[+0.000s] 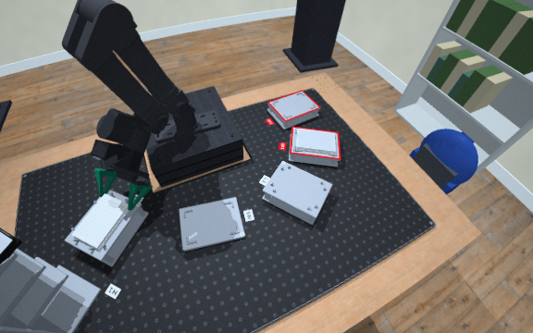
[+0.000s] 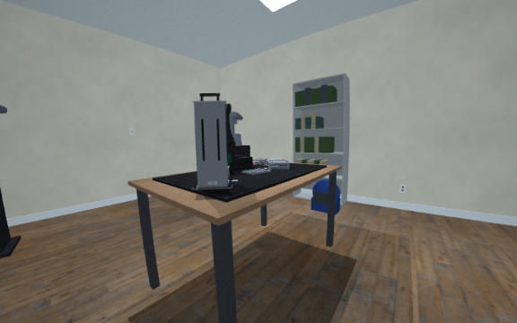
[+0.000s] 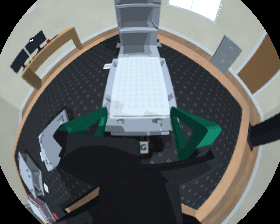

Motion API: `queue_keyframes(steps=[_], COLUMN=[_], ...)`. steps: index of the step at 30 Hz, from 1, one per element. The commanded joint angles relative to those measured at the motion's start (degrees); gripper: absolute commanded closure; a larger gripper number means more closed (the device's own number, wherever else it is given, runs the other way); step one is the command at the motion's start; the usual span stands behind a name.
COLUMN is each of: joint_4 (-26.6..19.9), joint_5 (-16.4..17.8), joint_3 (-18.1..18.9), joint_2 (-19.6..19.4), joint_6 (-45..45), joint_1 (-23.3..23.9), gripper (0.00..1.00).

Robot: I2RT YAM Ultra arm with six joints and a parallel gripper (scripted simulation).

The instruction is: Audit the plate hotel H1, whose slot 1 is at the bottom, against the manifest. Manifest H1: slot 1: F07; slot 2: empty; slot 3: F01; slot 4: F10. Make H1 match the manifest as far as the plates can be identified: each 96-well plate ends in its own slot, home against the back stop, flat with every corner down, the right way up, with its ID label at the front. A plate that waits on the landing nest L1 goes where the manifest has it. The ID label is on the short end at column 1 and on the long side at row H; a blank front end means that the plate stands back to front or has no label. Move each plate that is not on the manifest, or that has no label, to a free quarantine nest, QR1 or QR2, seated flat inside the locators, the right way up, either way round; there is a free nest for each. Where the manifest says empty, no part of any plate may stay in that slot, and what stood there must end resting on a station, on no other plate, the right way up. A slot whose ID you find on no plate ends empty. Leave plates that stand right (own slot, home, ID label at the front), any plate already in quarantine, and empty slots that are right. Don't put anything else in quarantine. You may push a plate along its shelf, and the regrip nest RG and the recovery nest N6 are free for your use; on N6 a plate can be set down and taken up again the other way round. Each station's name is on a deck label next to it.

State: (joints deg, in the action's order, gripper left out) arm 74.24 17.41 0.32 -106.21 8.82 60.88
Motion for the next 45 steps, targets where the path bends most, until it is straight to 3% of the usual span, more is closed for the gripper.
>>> queue_keyframes(steps=[1,12,19,20,45], joint_4=[5.04,13.1,13.17,13.19,13.23], joint_5=[0.33,0.49,0.49,0.48,0.49], joint_3=[-0.05,-0.27,-0.28,-0.28,-0.28], joint_2=[-1.92,-9.81,-9.87,-9.89,-9.92], joint_6=[0.11,0.21,0.2,0.2,0.2], joint_1=[0.06,0.25,0.24,0.24,0.25], gripper=[0.0,0.0,0.0,0.14,0.14])
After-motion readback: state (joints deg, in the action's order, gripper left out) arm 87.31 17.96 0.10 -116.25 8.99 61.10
